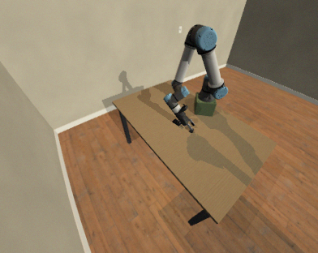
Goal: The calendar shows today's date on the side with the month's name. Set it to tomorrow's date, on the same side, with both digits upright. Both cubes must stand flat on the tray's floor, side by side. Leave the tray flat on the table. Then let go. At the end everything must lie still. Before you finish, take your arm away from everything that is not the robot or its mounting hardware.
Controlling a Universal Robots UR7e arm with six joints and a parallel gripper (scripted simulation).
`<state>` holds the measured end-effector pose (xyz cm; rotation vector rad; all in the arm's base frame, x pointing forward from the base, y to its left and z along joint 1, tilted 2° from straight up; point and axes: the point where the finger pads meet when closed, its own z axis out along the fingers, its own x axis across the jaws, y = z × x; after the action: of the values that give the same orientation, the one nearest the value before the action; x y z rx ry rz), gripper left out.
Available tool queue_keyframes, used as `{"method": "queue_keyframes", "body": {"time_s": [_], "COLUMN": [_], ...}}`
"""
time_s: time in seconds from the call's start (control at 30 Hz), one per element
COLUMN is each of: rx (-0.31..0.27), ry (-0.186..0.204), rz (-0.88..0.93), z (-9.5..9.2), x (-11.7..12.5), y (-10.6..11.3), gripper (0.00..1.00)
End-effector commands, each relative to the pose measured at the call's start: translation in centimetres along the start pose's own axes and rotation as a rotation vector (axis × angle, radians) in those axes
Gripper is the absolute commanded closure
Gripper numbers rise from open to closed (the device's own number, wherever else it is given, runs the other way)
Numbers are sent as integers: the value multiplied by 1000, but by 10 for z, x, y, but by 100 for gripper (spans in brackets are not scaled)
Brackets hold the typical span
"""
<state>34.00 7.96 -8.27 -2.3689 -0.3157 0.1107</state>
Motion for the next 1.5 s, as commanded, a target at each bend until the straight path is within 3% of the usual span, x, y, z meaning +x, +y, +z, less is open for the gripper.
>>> {"method": "queue_keyframes", "body": {"time_s": [0.0, 0.5, 0.7, 0.77, 0.97, 1.33, 1.47], "rx": [-1, -8, -107, -107, -236, -280, -355], "ry": [0, -1, -9, -9, -3, -3, -11], "rz": [-1, -1, -1, -1, -1, -1, -1], "z": [-14, -21, -19, -19, -20, -20, -18], "x": [0, 0, -1, -1, 0, 0, -1], "y": [-13, -20, -21, -21, -23, -23, -23], "gripper": [0, 0, 0, 0, 0, 0, 0]}}
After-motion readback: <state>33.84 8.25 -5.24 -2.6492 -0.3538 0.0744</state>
